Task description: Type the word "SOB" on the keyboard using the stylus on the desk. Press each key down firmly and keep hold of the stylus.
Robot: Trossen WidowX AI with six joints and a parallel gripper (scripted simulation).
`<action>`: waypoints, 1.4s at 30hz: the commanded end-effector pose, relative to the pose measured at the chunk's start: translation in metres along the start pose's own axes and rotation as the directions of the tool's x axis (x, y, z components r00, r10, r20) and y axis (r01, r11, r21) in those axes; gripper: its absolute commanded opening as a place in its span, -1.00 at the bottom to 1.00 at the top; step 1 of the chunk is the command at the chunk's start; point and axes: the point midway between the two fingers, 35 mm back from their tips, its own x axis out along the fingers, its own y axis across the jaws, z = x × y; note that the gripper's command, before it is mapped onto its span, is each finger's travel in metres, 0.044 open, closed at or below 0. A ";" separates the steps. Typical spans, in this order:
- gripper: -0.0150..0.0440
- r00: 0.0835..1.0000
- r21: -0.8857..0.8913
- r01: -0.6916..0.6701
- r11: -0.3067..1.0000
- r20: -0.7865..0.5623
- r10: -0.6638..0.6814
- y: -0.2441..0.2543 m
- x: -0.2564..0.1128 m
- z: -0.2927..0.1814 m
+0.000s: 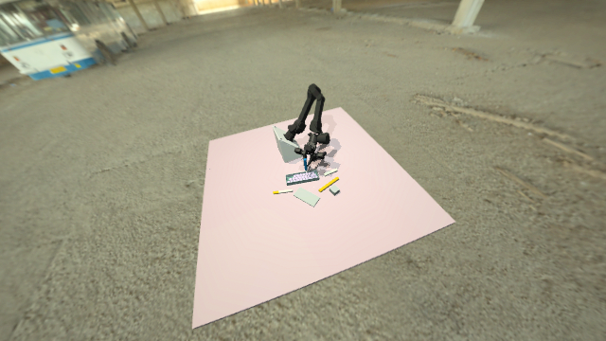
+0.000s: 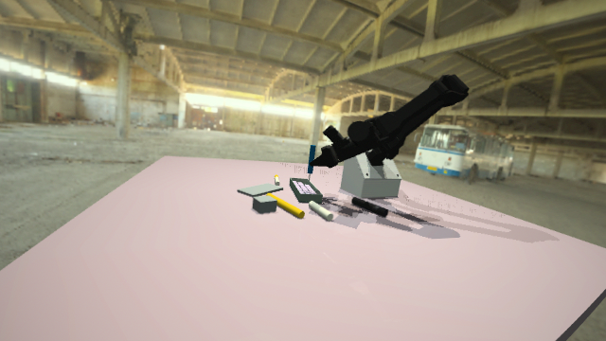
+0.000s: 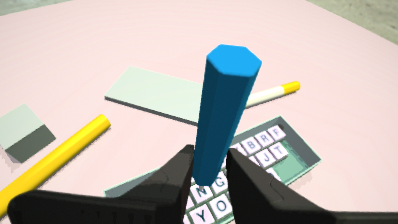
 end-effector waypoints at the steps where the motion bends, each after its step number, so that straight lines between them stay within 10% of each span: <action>1: -0.49 1.000 0.001 -0.011 1.000 0.002 0.011 -0.014 -0.003 0.002; 42: -0.22 1.000 0.002 -0.014 1.000 0.001 0.014 -0.025 0.012 -0.024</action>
